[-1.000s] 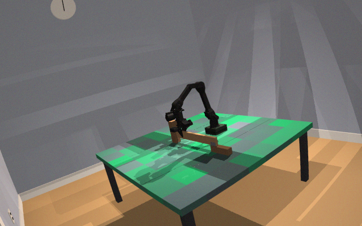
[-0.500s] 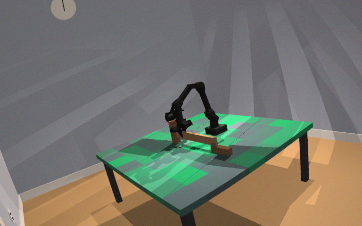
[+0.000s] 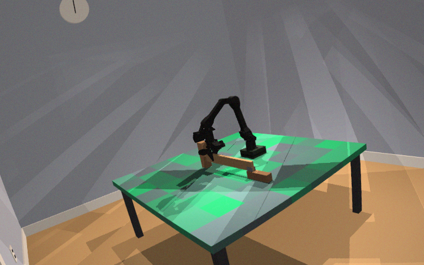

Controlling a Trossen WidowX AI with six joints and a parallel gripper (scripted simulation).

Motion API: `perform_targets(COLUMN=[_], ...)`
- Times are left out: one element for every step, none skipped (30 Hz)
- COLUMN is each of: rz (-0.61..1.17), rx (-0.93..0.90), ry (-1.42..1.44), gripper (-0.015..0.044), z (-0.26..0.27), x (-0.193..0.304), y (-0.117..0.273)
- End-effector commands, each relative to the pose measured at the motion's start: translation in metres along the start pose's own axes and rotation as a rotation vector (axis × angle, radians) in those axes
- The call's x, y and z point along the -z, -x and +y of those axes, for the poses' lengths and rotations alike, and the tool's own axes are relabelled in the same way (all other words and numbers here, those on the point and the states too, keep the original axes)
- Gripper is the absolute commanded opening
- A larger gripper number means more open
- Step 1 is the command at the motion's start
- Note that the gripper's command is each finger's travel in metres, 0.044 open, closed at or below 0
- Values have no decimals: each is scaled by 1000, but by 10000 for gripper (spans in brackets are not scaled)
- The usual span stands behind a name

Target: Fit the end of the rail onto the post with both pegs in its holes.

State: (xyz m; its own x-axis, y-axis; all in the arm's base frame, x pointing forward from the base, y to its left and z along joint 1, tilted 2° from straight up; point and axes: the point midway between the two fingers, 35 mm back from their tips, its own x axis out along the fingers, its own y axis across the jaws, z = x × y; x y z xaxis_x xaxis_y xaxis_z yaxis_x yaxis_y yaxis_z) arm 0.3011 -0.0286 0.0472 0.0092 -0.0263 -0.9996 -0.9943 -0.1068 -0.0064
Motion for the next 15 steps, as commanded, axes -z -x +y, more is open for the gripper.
perform_targets(rz=[4, 4, 4, 0, 0, 0, 0, 0, 0, 0, 0, 0, 0, 0, 0], rx=[6, 6, 6, 0, 0, 0, 0, 0, 0, 0, 0, 0, 0, 0, 0], ry=[4, 4, 4, 0, 0, 0, 0, 0, 0, 0, 0, 0, 0, 0, 0], gripper=[0, 0, 0, 26, 53, 79, 105, 131, 157, 184, 210, 236, 263, 289, 315], z=[-2, -2, -2, 0, 0, 0, 0, 0, 0, 0, 0, 0, 0, 0, 0], x=[2, 3, 3, 1, 1, 1, 1, 1, 1, 1, 1, 1, 1, 1, 1], y=[2, 2, 2, 0, 0, 0, 0, 0, 0, 0, 0, 0, 0, 0, 0])
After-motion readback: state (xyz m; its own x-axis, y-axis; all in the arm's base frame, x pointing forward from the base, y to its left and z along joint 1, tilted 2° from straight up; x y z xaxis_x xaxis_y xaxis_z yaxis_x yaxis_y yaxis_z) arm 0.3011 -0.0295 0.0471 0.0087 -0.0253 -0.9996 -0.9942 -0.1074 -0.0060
